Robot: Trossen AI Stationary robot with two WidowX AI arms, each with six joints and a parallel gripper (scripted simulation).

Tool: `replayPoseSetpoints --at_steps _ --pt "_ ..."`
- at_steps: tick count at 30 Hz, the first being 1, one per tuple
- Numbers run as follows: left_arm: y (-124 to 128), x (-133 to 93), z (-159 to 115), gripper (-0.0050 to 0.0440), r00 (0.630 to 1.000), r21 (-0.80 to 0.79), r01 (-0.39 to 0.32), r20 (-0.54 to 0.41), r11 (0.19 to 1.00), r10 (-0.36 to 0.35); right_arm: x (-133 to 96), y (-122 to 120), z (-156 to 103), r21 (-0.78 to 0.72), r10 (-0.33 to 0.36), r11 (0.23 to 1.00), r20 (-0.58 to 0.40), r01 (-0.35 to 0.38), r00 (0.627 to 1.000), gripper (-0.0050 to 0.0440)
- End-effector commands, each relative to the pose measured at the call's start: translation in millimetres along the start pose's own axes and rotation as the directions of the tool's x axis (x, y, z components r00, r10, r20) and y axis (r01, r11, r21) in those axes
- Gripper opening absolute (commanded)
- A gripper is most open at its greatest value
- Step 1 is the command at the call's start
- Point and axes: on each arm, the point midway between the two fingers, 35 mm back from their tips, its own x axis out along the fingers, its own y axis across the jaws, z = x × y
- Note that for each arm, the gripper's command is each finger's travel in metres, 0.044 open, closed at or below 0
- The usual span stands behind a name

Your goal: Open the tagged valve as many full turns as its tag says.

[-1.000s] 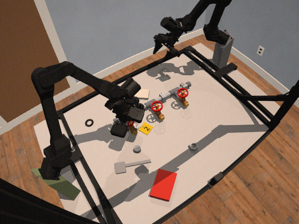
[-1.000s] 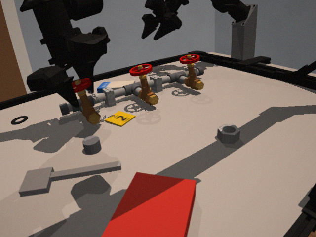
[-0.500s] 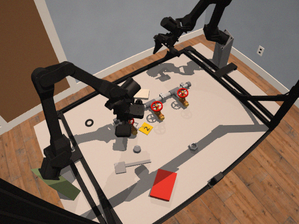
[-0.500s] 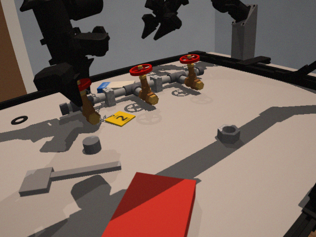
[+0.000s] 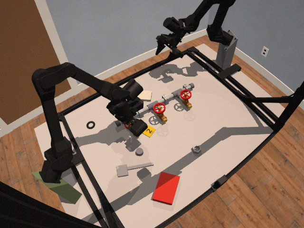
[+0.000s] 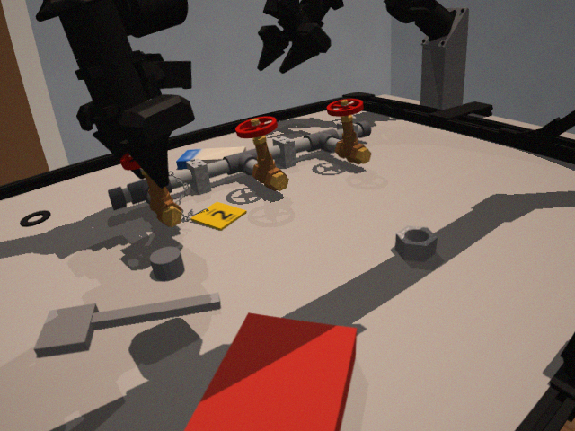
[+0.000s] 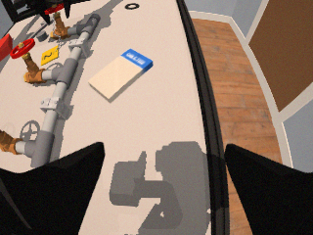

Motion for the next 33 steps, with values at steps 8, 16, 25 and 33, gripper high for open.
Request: replayPoseSetpoints --at_steps 8,16,25,33 --pt "0.0 0.0 0.0 0.0000 1.000 -0.598 0.000 0.000 0.801 0.000 0.0 0.0 0.0 0.000 0.000 1.000 0.000 0.000 1.000 0.0400" --pt "0.0 0.0 0.0 0.0072 1.000 -0.600 0.000 0.000 0.800 0.000 0.0 0.0 0.0 0.000 0.000 1.000 0.000 0.000 1.000 0.0400" --pt "0.0 0.0 0.0 0.0288 1.000 -0.600 0.000 0.000 0.800 0.000 0.0 0.0 0.0 0.000 0.000 1.000 0.000 0.000 1.000 0.0400" --pt "0.0 0.0 0.0 0.0400 1.000 -0.600 0.000 0.000 0.800 0.000 0.0 0.0 0.0 0.000 0.000 1.000 0.000 0.000 1.000 0.0400"
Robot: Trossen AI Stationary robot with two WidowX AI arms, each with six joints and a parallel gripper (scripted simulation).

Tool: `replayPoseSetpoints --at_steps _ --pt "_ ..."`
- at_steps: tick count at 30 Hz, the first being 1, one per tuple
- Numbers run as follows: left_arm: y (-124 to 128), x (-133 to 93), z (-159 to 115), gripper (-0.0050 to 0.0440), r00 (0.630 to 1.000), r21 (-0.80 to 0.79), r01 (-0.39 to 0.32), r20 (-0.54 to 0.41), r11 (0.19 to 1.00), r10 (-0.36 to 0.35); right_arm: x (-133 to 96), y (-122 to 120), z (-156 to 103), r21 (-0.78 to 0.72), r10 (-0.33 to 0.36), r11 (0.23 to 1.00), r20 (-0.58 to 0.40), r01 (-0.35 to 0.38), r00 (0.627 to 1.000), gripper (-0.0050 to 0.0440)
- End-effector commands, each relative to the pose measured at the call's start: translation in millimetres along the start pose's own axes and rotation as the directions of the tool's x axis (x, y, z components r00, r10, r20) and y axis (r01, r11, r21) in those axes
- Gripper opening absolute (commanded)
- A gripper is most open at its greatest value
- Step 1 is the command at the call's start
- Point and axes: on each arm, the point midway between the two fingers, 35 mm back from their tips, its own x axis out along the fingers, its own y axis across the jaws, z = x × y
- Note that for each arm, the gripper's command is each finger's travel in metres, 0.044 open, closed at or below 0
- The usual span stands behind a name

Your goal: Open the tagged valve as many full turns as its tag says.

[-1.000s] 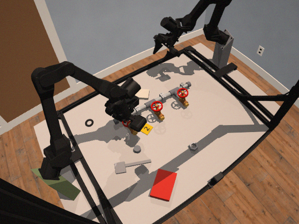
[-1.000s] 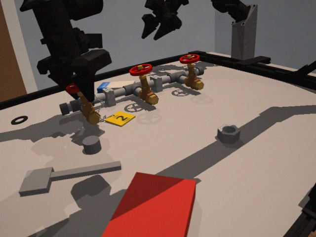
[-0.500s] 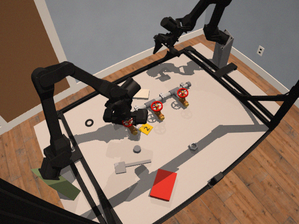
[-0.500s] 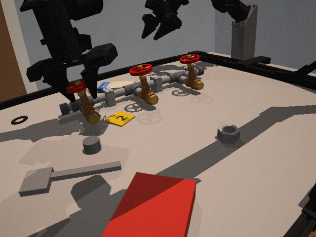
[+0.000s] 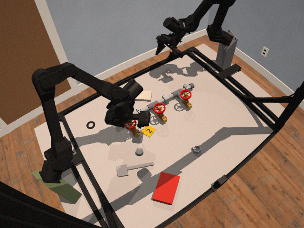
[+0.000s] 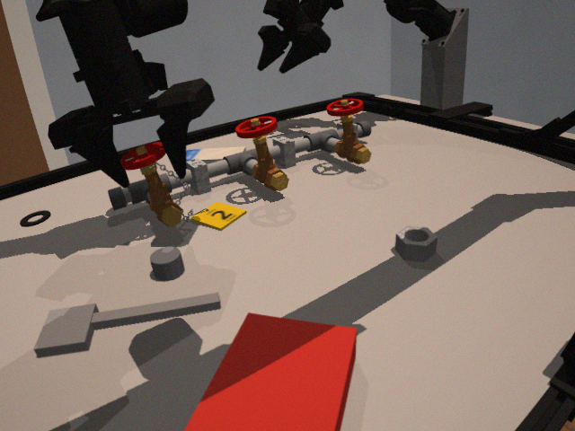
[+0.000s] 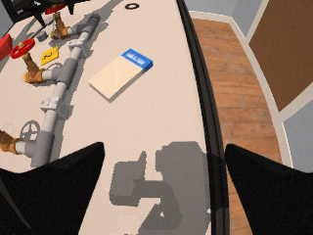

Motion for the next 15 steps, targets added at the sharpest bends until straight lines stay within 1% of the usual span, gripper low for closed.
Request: replayPoseSetpoints --at_steps 1,13,15 --pt "0.0 0.0 0.0 0.0400 1.000 0.005 0.000 0.000 1.000 0.000 0.0 0.0 0.0 0.000 0.000 1.000 0.000 0.000 1.000 0.0400" --pt "0.0 0.0 0.0 0.0400 1.000 0.005 0.000 0.000 1.000 0.000 0.0 0.0 0.0 0.000 0.000 1.000 0.000 0.000 1.000 0.0400" --pt "-0.1 -1.2 0.0 0.0400 1.000 0.048 0.000 0.000 0.999 0.000 0.0 0.0 0.0 0.000 0.000 1.000 0.000 0.000 1.000 0.0400"
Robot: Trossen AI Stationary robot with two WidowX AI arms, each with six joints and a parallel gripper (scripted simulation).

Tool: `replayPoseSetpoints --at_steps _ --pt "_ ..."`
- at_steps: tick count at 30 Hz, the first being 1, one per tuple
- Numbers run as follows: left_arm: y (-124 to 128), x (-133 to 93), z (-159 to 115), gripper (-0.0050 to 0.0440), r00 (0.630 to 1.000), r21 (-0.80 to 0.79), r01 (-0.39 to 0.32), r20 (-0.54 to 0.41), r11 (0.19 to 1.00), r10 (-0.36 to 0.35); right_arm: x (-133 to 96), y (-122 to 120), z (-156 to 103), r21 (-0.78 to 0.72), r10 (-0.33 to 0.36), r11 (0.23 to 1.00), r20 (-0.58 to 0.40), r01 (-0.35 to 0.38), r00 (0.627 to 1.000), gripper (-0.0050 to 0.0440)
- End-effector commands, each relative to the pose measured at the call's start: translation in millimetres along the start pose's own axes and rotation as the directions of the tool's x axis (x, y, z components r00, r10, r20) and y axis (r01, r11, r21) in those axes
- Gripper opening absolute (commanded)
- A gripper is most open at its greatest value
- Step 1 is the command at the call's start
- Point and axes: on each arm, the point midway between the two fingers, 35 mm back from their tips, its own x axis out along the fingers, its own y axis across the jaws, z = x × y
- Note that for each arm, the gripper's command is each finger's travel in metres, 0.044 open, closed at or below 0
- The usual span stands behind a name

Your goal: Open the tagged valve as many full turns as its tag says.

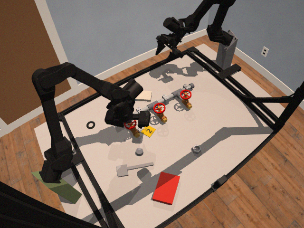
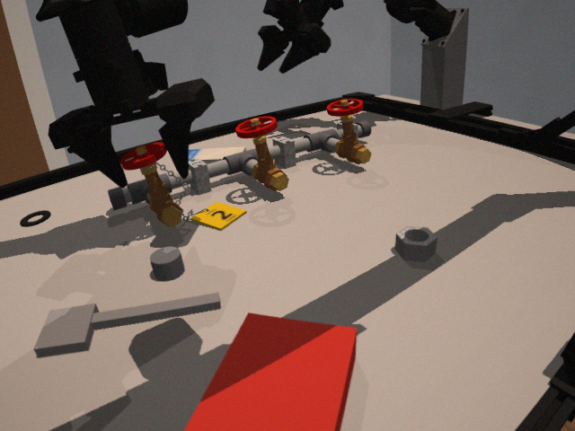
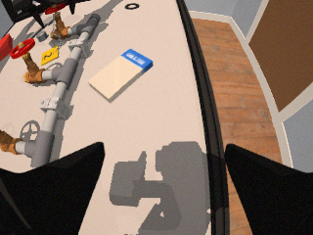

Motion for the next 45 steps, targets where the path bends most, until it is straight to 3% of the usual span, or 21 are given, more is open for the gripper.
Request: replayPoseSetpoints --at_steps 1,5,10,13,15,17,21,29,45 --pt "-0.2 -2.3 0.1 0.0400 1.000 0.084 0.000 0.000 0.996 0.000 0.0 0.0 0.0 0.000 0.000 1.000 0.000 0.000 1.000 0.0400" --pt "-0.9 -10.7 0.2 0.0400 1.000 0.370 0.000 0.000 0.929 0.000 0.0 0.0 0.0 0.000 0.000 1.000 0.000 0.000 1.000 0.0400" --pt "-1.2 -22.1 0.2 0.0400 1.000 0.636 0.000 0.000 0.772 0.000 0.0 0.0 0.0 0.000 0.000 1.000 0.000 0.000 1.000 0.0400" --pt "-1.1 -27.9 0.2 0.0400 1.000 0.767 0.000 0.000 0.642 0.000 0.0 0.0 0.0 0.000 0.000 1.000 0.000 0.000 1.000 0.0400" --pt "-1.1 -27.9 0.2 0.0400 1.000 0.767 0.000 0.000 0.642 0.000 0.0 0.0 0.0 0.000 0.000 1.000 0.000 0.000 1.000 0.0400" --pt "-1.0 -31.6 0.1 0.0400 1.000 0.872 0.000 0.000 0.490 0.000 0.0 0.0 0.0 0.000 0.000 1.000 0.000 0.000 1.000 0.0400" --pt "-0.7 -37.9 0.1 0.0400 1.000 0.964 0.000 0.000 0.266 0.000 0.0 0.0 0.0 0.000 0.000 1.000 0.000 0.000 1.000 0.0400" --pt "0.0 -44.9 -0.1 0.0400 1.000 0.981 0.000 0.000 -0.194 0.000 0.0 0.0 0.0 0.000 0.000 1.000 0.000 0.000 1.000 0.0400" --pt "0.0 -45.2 -0.1 0.0400 1.000 0.974 0.000 0.000 -0.227 0.000 0.0 0.0 0.0 0.000 0.000 1.000 0.000 0.000 1.000 0.0400"
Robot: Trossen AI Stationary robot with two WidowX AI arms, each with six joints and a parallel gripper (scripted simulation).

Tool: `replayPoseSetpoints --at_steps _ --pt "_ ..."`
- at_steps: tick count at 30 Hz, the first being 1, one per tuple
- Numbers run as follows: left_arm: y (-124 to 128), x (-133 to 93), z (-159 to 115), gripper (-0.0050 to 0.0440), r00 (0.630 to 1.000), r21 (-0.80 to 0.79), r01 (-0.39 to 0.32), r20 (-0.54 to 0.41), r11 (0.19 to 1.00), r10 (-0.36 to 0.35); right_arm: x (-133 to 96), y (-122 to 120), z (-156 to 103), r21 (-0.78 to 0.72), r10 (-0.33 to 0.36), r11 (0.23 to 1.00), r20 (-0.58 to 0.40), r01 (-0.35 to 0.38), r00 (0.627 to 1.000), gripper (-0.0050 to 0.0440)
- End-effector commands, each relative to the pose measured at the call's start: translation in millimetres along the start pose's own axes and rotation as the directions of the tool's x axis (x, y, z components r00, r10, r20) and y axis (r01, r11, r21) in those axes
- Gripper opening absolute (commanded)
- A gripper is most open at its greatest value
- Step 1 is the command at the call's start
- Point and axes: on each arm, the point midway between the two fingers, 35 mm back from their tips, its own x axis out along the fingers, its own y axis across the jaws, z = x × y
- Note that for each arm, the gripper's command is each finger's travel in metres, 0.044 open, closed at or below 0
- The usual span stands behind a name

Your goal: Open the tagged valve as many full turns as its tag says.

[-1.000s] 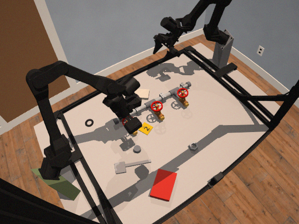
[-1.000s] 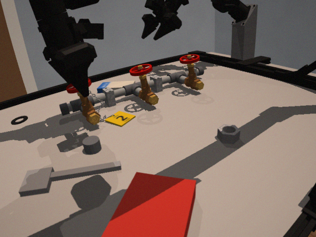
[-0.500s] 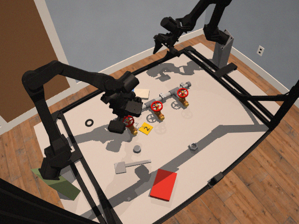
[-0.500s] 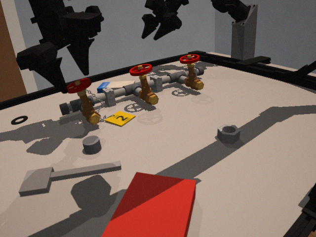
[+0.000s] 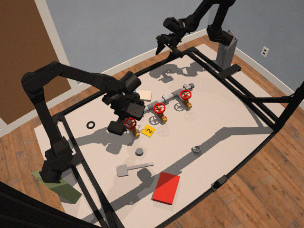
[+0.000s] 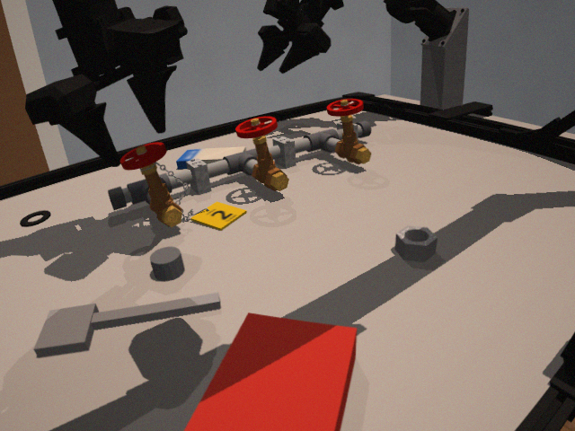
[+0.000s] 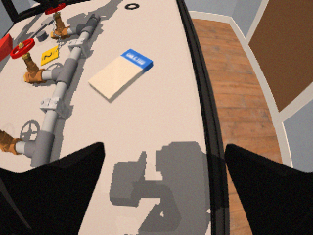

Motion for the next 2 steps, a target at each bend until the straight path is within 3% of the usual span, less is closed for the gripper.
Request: replayPoseSetpoints --at_steps 1,2 --pt "0.6 -0.7 -0.6 0.0400 1.000 0.006 -0.002 -0.003 1.000 0.002 0.0 0.0 0.0 0.000 0.000 1.000 0.000 0.000 1.000 0.0400" --pt "0.6 -0.7 -0.6 0.0400 1.000 0.006 -0.002 -0.003 1.000 0.002 0.0 0.0 0.0 0.000 0.000 1.000 0.000 0.000 1.000 0.0400"
